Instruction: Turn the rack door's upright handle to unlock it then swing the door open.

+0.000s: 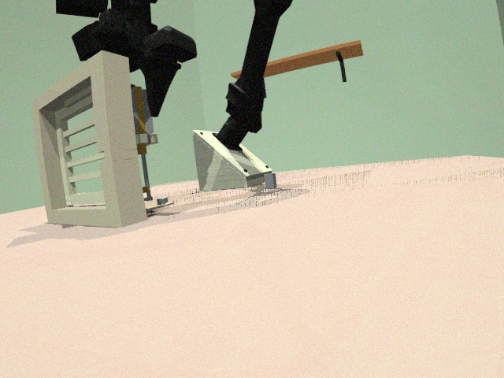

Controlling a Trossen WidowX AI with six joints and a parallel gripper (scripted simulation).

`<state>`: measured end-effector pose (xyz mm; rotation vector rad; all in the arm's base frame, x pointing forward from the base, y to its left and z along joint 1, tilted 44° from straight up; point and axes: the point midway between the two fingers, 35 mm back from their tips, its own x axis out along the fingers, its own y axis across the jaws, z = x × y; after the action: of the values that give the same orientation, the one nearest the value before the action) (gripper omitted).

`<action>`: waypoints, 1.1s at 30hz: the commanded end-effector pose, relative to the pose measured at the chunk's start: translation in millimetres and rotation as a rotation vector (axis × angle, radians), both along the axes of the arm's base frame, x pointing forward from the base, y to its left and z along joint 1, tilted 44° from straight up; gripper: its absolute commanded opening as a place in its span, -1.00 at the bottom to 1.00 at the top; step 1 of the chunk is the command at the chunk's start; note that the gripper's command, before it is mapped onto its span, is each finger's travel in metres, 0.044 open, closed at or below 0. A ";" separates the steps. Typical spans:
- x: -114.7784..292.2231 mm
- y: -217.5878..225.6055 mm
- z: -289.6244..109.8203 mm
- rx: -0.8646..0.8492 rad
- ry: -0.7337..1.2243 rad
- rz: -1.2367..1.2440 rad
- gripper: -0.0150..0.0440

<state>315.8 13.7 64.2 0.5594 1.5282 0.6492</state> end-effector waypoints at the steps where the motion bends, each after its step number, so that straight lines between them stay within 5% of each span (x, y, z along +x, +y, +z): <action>1: 0.4 -0.2 -0.1 -0.010 0.113 -0.120 0.47; 33: 0.4 -0.2 -0.1 -0.103 1.207 -1.253 0.47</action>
<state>315.7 13.7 64.3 1.7196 1.8055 -0.7937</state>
